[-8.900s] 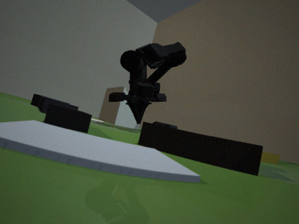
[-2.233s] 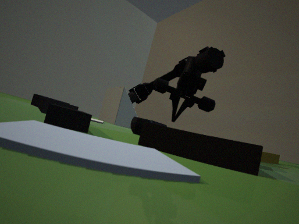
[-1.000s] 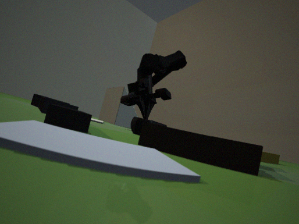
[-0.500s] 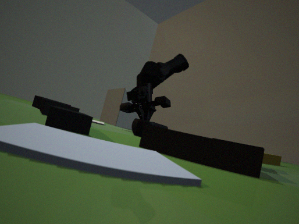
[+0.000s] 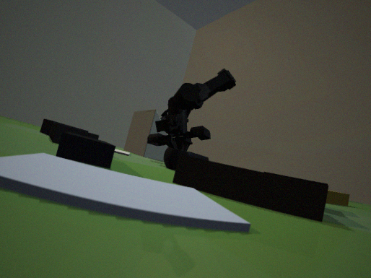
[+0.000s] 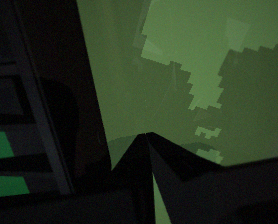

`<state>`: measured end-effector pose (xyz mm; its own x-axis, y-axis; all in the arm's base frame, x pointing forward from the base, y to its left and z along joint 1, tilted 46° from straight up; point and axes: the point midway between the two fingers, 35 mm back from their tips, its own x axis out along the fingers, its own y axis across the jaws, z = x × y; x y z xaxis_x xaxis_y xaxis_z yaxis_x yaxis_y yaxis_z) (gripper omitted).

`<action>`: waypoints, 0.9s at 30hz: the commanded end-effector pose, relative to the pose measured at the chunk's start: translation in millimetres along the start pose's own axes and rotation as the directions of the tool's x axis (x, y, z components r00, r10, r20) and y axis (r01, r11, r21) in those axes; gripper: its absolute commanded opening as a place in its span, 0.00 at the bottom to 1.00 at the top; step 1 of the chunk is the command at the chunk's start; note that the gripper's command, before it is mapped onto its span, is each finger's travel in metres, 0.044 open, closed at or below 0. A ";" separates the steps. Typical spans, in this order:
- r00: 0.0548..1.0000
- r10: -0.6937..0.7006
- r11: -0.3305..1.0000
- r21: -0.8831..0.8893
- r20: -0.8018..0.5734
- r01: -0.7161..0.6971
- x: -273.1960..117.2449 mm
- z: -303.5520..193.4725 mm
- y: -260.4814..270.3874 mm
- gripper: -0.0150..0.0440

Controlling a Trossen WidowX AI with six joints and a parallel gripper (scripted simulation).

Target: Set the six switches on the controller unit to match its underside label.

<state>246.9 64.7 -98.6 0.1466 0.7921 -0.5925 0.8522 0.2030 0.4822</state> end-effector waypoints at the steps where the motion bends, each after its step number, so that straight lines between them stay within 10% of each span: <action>1: 1.000 0.003 1.000 0.004 -0.003 -0.003 1.0 -0.4 0.6 0.25; 27: 1.000 0.003 1.000 0.004 -0.003 -0.003 4.0 -0.4 10.3 0.25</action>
<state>254.0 69.6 -96.9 0.1440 0.7929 -0.5921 0.8542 0.2025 0.4789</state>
